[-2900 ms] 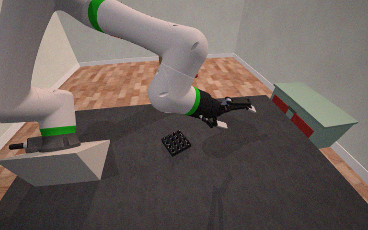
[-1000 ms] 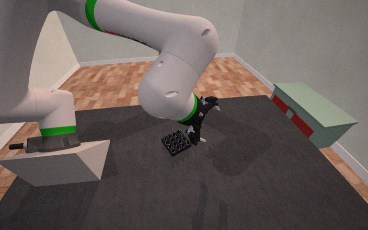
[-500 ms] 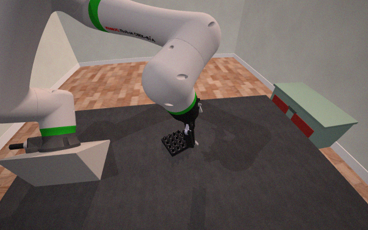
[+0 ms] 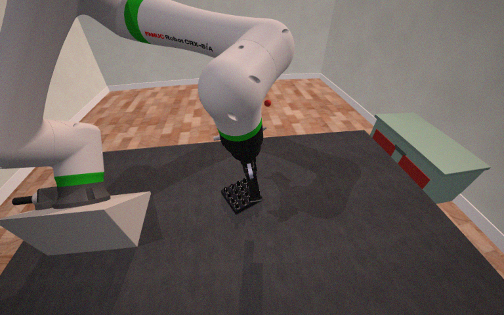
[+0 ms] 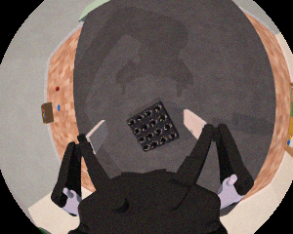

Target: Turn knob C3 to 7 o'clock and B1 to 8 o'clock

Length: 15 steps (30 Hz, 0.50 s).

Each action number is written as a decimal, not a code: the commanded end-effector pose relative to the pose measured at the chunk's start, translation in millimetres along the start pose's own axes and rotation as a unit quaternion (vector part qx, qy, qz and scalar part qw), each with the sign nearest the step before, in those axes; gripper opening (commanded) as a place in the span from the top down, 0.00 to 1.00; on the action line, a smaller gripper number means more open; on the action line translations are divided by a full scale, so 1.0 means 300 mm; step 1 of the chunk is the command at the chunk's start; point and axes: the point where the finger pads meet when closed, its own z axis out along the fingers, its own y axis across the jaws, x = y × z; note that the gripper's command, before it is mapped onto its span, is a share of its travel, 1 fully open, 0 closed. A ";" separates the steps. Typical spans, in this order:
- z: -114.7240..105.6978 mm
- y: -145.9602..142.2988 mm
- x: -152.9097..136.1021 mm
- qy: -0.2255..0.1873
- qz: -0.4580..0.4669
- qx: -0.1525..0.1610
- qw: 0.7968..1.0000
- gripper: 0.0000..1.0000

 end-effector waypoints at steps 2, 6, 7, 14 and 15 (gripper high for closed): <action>0.007 -0.003 -0.080 -0.031 -0.079 -0.035 0.996 0.00; 0.012 -0.005 -0.132 -0.052 -0.129 -0.056 0.989 0.00; 0.013 -0.005 -0.144 -0.058 -0.141 -0.062 0.986 0.00; 0.019 -0.007 -0.221 -0.090 -0.215 -0.093 0.968 0.00; 0.019 -0.007 -0.221 -0.090 -0.215 -0.093 0.968 0.00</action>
